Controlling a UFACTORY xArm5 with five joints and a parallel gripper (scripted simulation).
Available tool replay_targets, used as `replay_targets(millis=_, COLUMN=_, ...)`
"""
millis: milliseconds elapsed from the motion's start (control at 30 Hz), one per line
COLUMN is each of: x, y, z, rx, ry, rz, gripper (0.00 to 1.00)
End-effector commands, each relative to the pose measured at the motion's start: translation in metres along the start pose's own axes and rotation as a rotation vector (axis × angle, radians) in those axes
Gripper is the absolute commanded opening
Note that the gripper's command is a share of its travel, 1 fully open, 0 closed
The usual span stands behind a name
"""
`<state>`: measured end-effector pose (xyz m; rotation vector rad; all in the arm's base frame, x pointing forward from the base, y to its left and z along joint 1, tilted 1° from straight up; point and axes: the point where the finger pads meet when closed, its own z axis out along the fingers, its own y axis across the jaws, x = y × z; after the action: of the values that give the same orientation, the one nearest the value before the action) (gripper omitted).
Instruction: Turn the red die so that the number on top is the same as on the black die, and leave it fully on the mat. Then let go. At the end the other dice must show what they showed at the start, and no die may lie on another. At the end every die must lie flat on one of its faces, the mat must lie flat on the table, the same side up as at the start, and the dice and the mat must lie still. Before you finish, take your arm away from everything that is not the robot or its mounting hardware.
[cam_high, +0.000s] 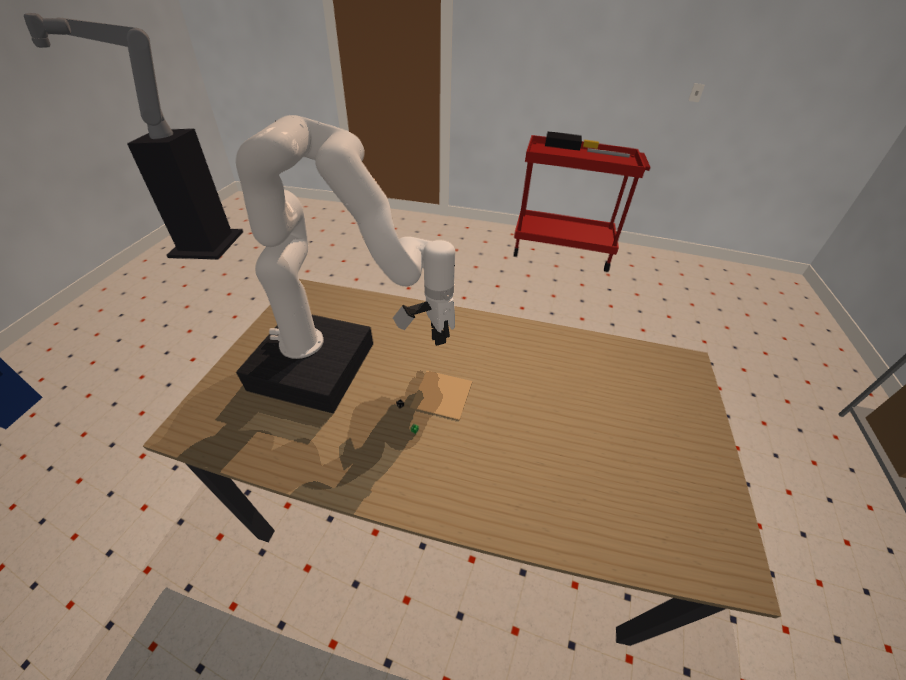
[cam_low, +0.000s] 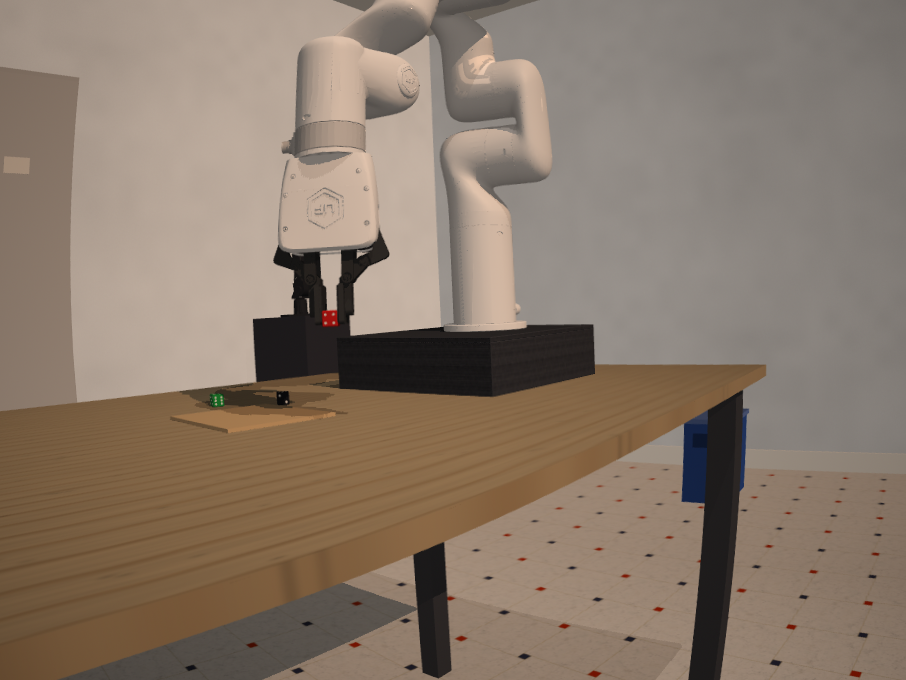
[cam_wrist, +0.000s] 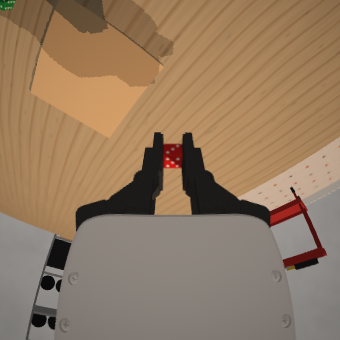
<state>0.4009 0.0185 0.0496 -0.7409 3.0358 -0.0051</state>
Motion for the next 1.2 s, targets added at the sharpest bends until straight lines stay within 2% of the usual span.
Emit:
replay_targets(millis=0, x=-0.0016, y=-0.0009, z=-0.0008, rx=0.002, ry=-0.003, rz=-0.150, gripper=0.11)
replay_targets(millis=267, x=-0.0025, y=-0.0017, z=-0.0003, rx=0.002, ry=-0.003, rz=-0.447, gripper=0.11)
replay_targets(millis=367, x=-0.0026, y=-0.0018, z=-0.0003, rx=0.002, ry=-0.003, rz=-0.477, gripper=0.11)
replay_targets(millis=400, x=-0.0029, y=-0.0020, z=-0.0001, rx=0.002, ry=-0.002, rz=-0.561, gripper=0.11)
replay_targets(millis=600, x=-0.0034, y=-0.0025, z=0.0002, rx=0.002, ry=-0.002, rz=-0.728, gripper=0.11)
replay_targets(millis=800, x=-0.0041, y=-0.0031, z=0.0006, rx=0.003, ry=-0.002, rz=-0.967, gripper=0.11)
replay_targets(millis=900, x=-0.0042, y=-0.0032, z=0.0006, rx=0.003, ry=-0.002, rz=-0.980, gripper=0.11)
replay_targets(millis=967, x=-0.0046, y=-0.0036, z=0.0009, rx=0.003, ry=-0.002, rz=-1.121, gripper=0.11)
replay_targets(millis=1167, x=-0.0052, y=-0.0041, z=0.0012, rx=0.003, ry=-0.002, rz=-1.307, gripper=0.11)
